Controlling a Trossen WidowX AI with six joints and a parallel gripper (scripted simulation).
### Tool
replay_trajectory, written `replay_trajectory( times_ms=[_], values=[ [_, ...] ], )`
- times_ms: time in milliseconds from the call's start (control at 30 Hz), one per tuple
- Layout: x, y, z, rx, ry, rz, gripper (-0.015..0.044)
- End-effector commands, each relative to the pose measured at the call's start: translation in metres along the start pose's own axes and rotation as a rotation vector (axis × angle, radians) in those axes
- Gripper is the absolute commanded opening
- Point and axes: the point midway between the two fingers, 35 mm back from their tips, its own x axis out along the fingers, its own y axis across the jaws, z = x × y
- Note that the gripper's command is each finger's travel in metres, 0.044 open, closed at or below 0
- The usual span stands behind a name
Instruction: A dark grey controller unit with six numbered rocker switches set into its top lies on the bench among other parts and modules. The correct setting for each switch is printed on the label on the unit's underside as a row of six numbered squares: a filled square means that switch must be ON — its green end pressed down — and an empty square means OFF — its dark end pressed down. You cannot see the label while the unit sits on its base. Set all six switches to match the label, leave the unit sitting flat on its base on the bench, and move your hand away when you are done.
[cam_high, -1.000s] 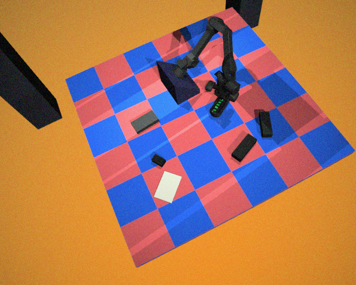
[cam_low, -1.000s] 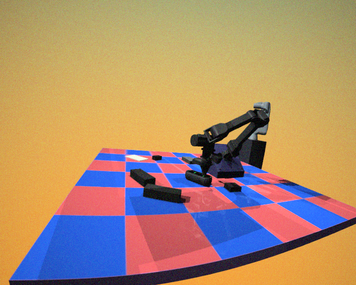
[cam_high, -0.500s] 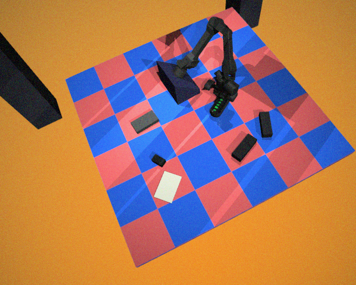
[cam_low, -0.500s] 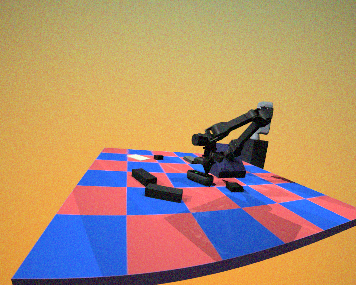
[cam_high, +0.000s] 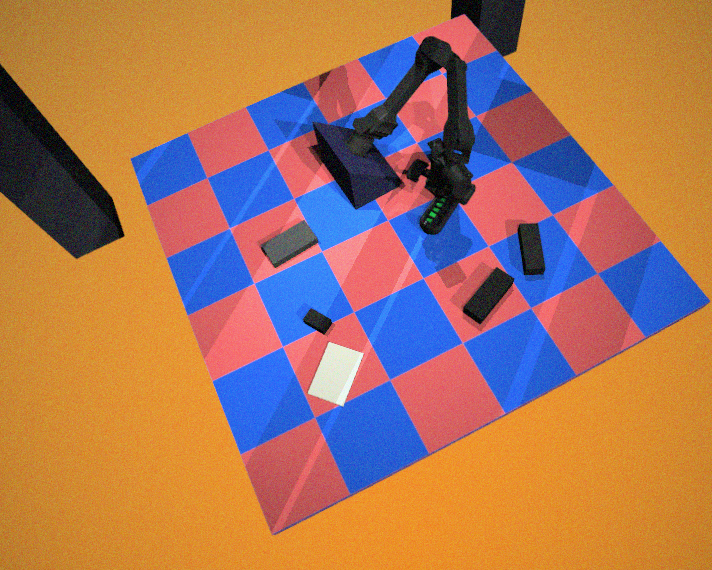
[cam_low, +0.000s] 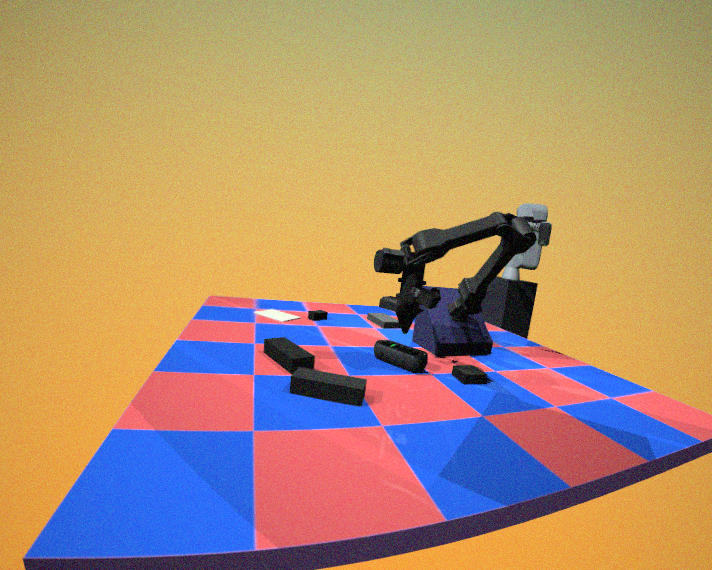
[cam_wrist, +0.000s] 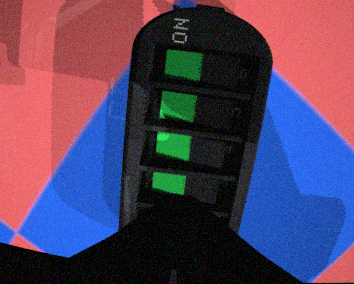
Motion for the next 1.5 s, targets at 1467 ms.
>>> replay_trajectory(
  times_ms=[1467],
  values=[
    [0.0037,0.0041,-0.0036,-0.008,0.002,-0.037,0.0000]
  ],
)
